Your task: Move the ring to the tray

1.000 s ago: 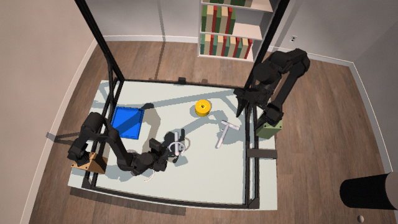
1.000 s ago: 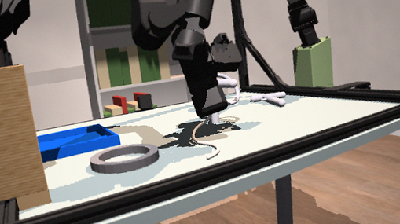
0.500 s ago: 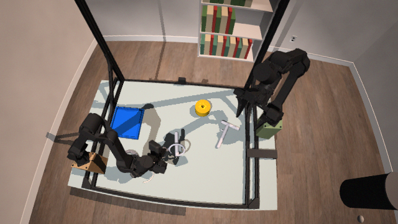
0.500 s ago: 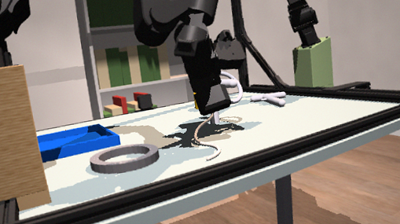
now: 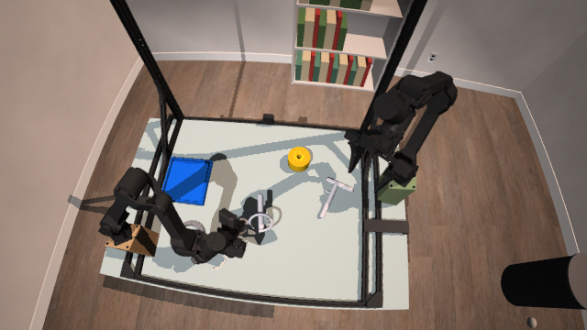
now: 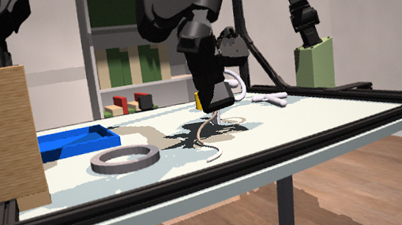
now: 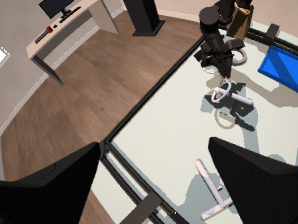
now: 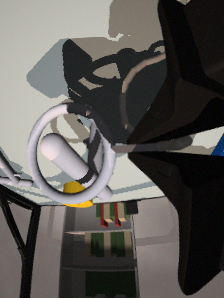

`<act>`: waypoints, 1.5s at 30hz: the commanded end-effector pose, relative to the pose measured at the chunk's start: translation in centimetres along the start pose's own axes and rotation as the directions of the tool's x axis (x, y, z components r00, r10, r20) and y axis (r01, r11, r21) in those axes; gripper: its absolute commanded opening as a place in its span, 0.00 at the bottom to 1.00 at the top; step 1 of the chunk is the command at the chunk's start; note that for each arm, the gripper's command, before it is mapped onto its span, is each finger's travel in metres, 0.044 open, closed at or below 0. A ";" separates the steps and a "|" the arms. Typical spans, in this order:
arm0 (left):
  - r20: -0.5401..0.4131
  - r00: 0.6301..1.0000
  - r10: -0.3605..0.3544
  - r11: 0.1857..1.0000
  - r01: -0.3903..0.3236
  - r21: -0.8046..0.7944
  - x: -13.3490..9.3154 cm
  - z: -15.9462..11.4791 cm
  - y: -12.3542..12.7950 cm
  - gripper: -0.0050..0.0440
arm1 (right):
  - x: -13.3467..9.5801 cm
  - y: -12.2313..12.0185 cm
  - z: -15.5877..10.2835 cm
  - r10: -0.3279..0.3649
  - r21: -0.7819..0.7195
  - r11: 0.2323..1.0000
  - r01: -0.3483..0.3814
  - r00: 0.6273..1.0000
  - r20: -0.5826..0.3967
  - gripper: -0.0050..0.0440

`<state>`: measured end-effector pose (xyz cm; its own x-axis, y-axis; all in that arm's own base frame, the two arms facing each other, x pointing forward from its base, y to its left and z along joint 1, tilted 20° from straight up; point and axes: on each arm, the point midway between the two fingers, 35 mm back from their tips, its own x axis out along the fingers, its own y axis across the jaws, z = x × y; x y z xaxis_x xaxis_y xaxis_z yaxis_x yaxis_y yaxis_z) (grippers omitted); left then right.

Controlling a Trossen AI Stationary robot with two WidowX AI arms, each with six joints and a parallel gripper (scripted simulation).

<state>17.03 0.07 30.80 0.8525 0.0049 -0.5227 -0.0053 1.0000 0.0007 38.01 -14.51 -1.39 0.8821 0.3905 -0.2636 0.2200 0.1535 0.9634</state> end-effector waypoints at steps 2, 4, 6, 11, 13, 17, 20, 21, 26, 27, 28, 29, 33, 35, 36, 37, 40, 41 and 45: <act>-0.004 1.000 -0.005 1.000 0.005 0.002 0.0 -0.1 -0.1 0.92 | -0.3 0.1 0.3 0.005 -0.006 1.000 -0.005 1.000 -0.002 0.10; -0.004 1.000 -0.005 1.000 0.005 0.002 0.0 -0.1 -0.1 0.92 | -0.4 0.0 0.4 0.005 -0.006 1.000 -0.005 1.000 -0.002 0.10; -0.004 1.000 -0.005 1.000 0.005 0.002 0.0 -0.1 -0.1 0.92 | -0.5 -0.1 0.5 0.005 -0.006 1.000 -0.005 1.000 -0.002 0.10; -0.004 1.000 -0.005 1.000 0.005 0.002 0.0 -0.1 -0.1 0.92 | -0.7 -0.3 0.6 0.005 -0.006 1.000 -0.005 1.000 -0.002 0.10; -0.004 1.000 -0.005 1.000 0.005 0.002 0.0 -0.1 -0.1 0.92 | -0.8 -0.4 0.7 0.005 -0.006 1.000 -0.005 1.000 -0.002 0.10; -0.004 1.000 -0.005 1.000 0.005 0.002 0.0 -0.1 -0.1 0.92 | -1.0 -0.6 1.0 0.005 -0.006 1.000 -0.005 1.000 -0.002 0.10; -0.004 1.000 -0.005 1.000 0.005 0.002 0.0 -0.1 -0.1 0.92 | -1.2 -0.7 1.1 0.005 -0.006 1.000 -0.005 1.000 -0.002 0.10; -0.004 1.000 -0.005 1.000 0.005 0.002 0.0 -0.1 -0.1 0.92 | -1.2 -0.8 1.1 0.005 -0.006 1.000 -0.005 1.000 -0.002 0.10; -0.004 1.000 -0.005 1.000 0.005 0.002 0.0 -0.1 -0.1 0.92 | -1.3 -0.9 1.2 0.005 -0.006 1.000 -0.005 1.000 -0.002 0.10; -0.004 1.000 -0.005 1.000 0.005 0.002 0.0 -0.1 -0.1 0.92 | -1.4 -0.9 1.3 0.005 -0.006 1.000 -0.005 1.000 -0.002 0.10; -0.004 1.000 -0.005 1.000 0.005 0.002 0.0 -0.1 -0.1 0.92 | -1.4 -0.9 1.3 0.005 -0.006 1.000 -0.005 1.000 -0.002 0.10; -0.004 1.000 -0.005 1.000 0.005 0.002 0.0 -0.1 -0.1 0.92 | -1.5 -1.0 1.4 0.005 -0.006 1.000 -0.005 1.000 -0.002 0.10; -0.004 1.000 -0.005 1.000 0.005 0.002 0.0 -0.1 -0.1 0.92 | -1.6 -1.1 1.5 0.005 -0.006 1.000 -0.005 1.000 -0.002 0.10; -0.004 1.000 -0.005 1.000 0.005 0.002 0.0 -0.1 -0.1 0.92 | -1.7 -1.2 1.6 0.005 -0.006 1.000 -0.005 1.000 -0.002 0.10; -0.004 1.000 -0.005 1.000 0.005 0.002 0.0 -0.1 -0.1 0.92 | -1.8 -1.3 1.6 0.005 -0.006 1.000 -0.005 1.000 -0.002 0.10; -0.004 1.000 -0.005 1.000 0.005 0.002 0.0 -0.1 -0.1 0.92 | -1.8 -1.3 1.7 0.005 -0.006 1.000 -0.005 1.000 -0.002 0.10; -0.004 1.000 -0.005 1.000 0.005 0.002 0.0 -0.1 -0.1 0.92 | -1.9 -1.4 1.8 0.005 -0.006 1.000 -0.005 1.000 -0.002 0.10; -0.004 1.000 -0.005 1.000 0.005 0.002 0.0 -0.1 -0.1 0.92 | -1.9 -1.4 1.8 0.005 -0.006 1.000 -0.005 1.000 -0.002 0.10; -0.004 1.000 -0.005 1.000 0.005 0.002 0.0 -0.1 -0.1 0.92 | -2.0 -1.5 1.9 0.005 -0.006 1.000 -0.006 1.000 -0.002 0.10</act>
<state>17.03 0.07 30.80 0.8525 0.0049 -0.5227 -0.0053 1.0000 0.0007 36.77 -17.13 -1.98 0.8843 0.3884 -0.2591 0.2123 0.1599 0.9640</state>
